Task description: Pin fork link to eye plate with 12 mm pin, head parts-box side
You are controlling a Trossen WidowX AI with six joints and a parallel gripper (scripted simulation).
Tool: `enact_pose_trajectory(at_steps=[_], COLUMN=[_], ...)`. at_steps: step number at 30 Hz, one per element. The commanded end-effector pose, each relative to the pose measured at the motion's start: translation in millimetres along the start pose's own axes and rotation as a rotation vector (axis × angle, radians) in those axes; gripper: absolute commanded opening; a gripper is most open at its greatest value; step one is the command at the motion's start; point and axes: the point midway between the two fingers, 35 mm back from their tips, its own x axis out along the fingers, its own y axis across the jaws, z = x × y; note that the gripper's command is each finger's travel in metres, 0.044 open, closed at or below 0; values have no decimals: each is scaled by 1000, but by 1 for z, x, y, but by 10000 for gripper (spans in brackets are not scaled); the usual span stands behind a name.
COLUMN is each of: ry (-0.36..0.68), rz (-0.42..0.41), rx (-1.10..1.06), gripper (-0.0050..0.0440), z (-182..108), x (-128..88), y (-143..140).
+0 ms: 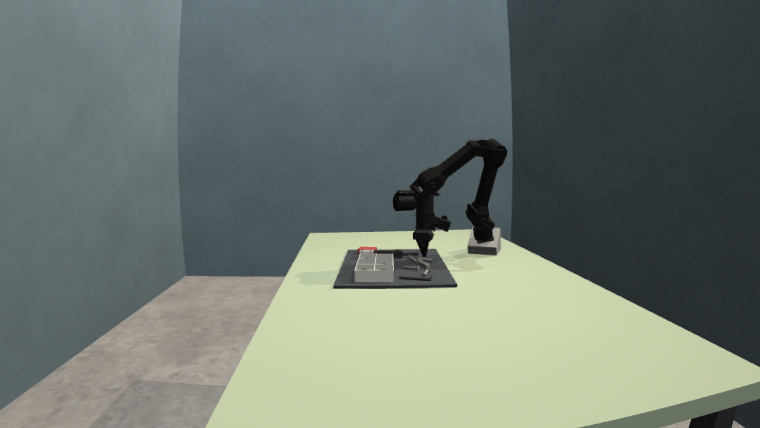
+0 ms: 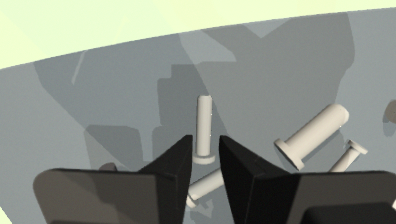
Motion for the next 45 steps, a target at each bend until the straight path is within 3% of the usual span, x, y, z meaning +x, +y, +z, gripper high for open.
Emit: enact_pose_trajectory(at_steps=[1,17,45], ry=[3,3,8], rz=[2,1,-2], rx=[3,4,2], gripper=[80,80,80], z=[0,0,-1], x=[4,16,15], y=[0,1,0])
